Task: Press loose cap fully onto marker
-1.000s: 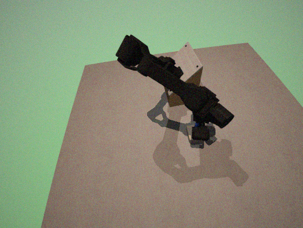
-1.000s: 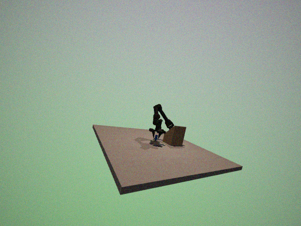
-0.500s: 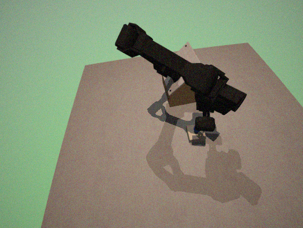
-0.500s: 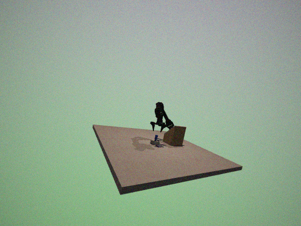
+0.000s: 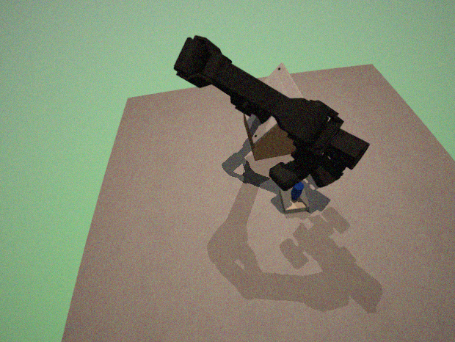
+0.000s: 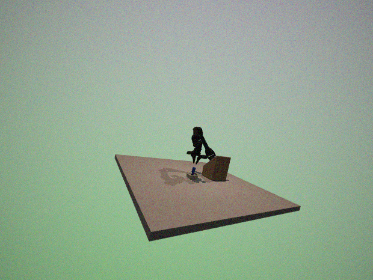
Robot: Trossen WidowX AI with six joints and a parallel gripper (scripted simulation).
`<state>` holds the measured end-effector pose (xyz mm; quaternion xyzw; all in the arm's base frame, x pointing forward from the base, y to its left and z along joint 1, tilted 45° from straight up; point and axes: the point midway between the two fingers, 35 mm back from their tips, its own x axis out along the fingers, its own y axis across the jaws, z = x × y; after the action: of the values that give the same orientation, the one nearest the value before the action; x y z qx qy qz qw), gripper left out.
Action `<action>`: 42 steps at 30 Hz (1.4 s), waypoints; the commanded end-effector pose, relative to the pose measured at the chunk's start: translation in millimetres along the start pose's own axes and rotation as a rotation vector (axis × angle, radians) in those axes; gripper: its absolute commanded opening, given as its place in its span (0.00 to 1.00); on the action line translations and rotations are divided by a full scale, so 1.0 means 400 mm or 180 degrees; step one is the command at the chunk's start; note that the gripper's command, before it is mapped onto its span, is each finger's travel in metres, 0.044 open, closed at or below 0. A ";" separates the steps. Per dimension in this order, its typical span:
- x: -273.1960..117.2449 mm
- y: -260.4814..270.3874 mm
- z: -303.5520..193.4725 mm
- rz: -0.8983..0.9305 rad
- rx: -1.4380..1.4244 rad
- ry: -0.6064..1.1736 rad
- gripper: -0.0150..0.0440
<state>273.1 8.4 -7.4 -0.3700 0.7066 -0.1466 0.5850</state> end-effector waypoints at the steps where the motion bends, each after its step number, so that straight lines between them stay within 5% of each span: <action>1: 0.011 0.004 0.000 -0.0004 0.1541 -0.0002 0.29; 42: 0.097 0.006 0.007 0.0009 0.1600 -0.0038 0.25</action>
<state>273.5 -17.5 -38.3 -0.2117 0.6451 -0.3154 0.6630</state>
